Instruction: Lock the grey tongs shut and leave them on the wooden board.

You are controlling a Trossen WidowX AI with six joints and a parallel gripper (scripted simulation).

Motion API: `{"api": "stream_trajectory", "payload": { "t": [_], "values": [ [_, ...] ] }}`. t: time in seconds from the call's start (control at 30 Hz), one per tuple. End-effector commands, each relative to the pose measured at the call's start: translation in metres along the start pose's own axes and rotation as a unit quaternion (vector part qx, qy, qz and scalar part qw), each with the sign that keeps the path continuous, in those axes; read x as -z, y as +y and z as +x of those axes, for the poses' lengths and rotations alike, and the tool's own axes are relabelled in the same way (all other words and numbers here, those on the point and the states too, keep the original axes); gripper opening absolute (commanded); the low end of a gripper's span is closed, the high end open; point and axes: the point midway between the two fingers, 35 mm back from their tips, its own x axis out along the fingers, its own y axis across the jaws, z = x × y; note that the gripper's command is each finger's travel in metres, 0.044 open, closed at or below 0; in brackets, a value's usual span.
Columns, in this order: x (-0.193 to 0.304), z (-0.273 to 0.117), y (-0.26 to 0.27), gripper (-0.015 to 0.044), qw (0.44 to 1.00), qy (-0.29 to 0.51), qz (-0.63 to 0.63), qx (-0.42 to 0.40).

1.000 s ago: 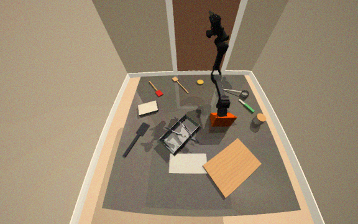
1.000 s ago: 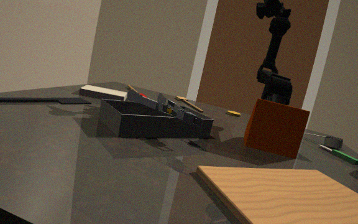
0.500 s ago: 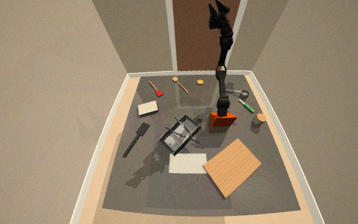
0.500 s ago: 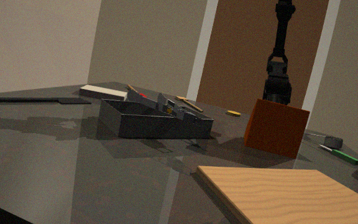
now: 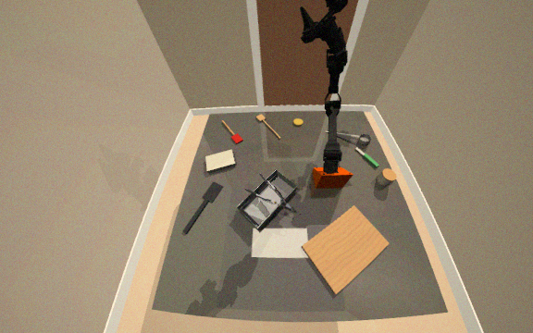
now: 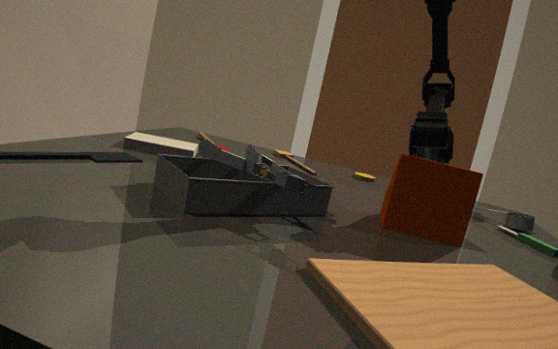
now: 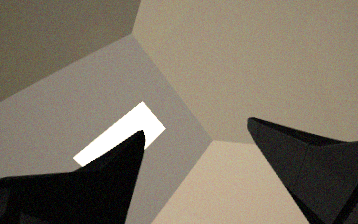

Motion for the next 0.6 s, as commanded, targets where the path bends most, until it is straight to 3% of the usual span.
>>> {"api": "stream_trajectory", "payload": {
  "t": [0.0,0.33,0.57],
  "values": [
    [0.026,0.010,-0.028,0.0440,0.998,0.025,-0.054,0.029],
    [0.085,0.021,-0.110,0.0440,0.955,0.116,-0.249,0.109],
    [0.133,0.017,-0.212,0.0440,0.845,0.233,-0.443,0.188]
  ]
}}
